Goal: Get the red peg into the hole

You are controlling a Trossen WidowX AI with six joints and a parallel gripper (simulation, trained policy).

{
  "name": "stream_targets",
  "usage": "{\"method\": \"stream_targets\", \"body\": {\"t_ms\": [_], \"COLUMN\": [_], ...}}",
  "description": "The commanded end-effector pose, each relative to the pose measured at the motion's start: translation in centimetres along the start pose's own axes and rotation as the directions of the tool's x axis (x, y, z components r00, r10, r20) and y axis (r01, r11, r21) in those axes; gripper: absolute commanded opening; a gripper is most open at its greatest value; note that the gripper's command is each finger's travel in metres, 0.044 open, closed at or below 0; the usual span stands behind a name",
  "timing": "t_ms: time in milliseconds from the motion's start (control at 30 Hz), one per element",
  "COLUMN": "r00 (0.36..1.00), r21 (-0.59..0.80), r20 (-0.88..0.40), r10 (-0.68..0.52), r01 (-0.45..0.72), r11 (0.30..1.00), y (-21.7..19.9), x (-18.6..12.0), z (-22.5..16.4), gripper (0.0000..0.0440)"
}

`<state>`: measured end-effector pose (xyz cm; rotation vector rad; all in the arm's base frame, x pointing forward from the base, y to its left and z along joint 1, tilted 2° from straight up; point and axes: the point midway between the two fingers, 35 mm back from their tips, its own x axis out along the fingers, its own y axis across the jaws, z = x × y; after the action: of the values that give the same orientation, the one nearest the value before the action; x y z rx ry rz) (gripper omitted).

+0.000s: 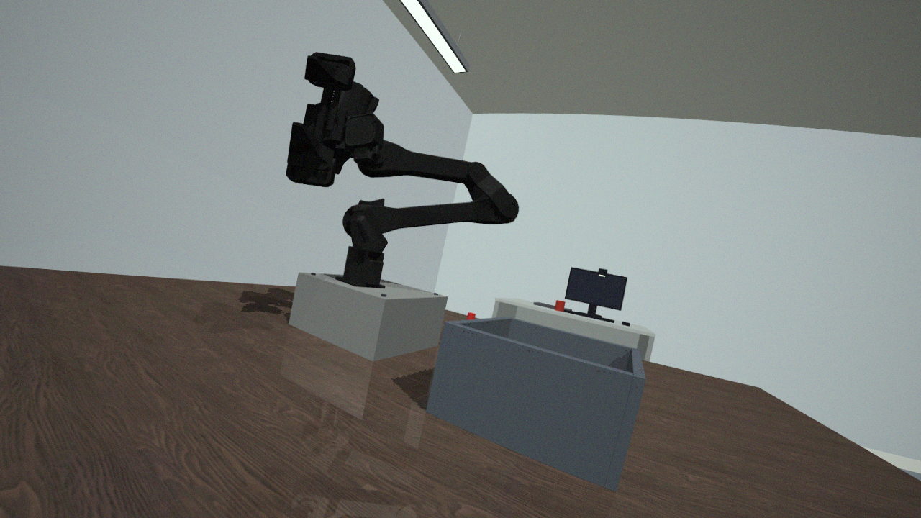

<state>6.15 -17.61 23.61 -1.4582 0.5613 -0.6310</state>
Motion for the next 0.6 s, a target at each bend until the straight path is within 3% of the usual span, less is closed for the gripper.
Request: {"method": "stream_targets", "body": {"t_ms": [0, 100, 267, 567], "r00": [1.000, 0.998, 0.995, 0.986], "r21": [0.003, 0.051, 0.215, 0.486], "r20": [0.014, 0.055, 0.101, 0.157], "r10": [0.000, -0.001, 0.005, 0.046], "r01": [0.000, -0.002, -0.027, -0.118], "r11": [1.000, 0.999, 0.976, 0.866], "y": [-0.3, -1.4, -2.6, -3.5], "x": [0.1, 0.8, 2.0, 4.1], "z": [0.2, 0.8, 1.6, 2.9], "gripper": [0.0414, 0.0437, 0.0440, 0.0440]}}
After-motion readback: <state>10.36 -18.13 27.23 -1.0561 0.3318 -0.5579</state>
